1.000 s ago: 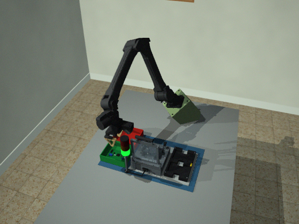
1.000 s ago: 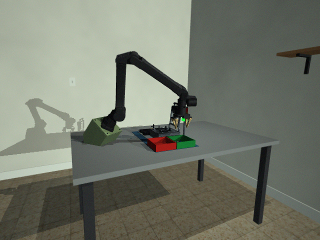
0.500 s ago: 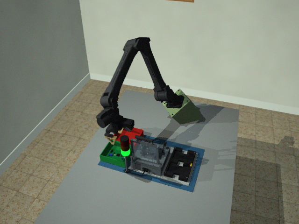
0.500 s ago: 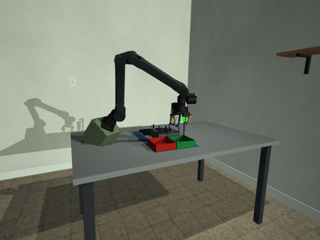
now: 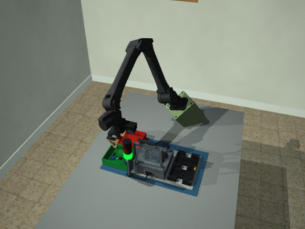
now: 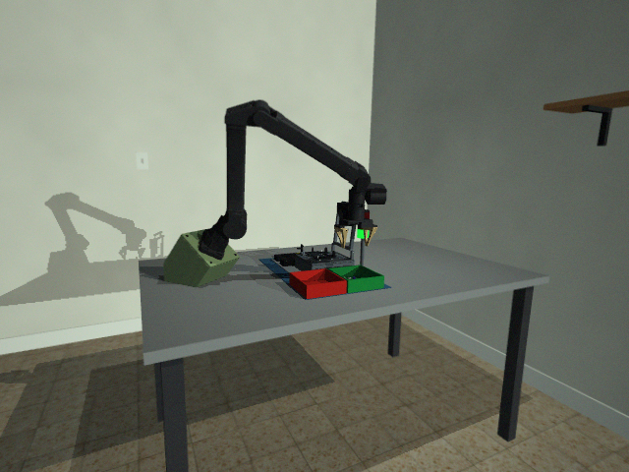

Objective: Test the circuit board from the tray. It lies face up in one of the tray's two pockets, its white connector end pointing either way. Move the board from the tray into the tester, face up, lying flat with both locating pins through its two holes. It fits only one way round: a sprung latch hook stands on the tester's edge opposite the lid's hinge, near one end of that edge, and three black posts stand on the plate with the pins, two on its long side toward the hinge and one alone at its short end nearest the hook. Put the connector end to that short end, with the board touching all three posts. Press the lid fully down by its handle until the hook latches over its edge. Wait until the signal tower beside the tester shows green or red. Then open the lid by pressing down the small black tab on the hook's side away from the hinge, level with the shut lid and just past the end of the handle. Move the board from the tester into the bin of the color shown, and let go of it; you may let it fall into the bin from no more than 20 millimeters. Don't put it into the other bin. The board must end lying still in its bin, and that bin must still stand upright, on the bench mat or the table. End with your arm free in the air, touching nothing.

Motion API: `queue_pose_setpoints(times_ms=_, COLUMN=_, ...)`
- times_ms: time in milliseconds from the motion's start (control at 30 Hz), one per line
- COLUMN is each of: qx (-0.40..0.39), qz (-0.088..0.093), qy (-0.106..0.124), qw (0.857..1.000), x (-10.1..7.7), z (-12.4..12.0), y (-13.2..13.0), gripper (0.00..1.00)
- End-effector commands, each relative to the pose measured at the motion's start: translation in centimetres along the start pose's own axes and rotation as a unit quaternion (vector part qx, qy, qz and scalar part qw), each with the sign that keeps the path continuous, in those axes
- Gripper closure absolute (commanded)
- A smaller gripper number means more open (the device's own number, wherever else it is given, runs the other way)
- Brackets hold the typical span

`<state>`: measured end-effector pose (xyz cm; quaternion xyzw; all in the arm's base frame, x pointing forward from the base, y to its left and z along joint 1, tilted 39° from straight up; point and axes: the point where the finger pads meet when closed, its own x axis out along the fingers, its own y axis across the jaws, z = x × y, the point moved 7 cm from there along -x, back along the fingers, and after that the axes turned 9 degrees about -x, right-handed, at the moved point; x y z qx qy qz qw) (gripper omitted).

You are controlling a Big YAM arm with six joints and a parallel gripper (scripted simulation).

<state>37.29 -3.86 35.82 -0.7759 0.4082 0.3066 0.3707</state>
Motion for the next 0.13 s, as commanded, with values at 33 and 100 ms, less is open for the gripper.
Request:
queue_pose_setpoints(times_ms=33, qx=0.009, qz=-0.025, qy=0.007, qw=1.0, x=-2.37, z=-0.77, y=-0.77, gripper=0.0)
queue_pose_setpoints(times_ms=100, qx=0.009, qz=-0.025, qy=0.007, qw=1.0, x=-2.37, z=-0.77, y=-0.77, gripper=0.0)
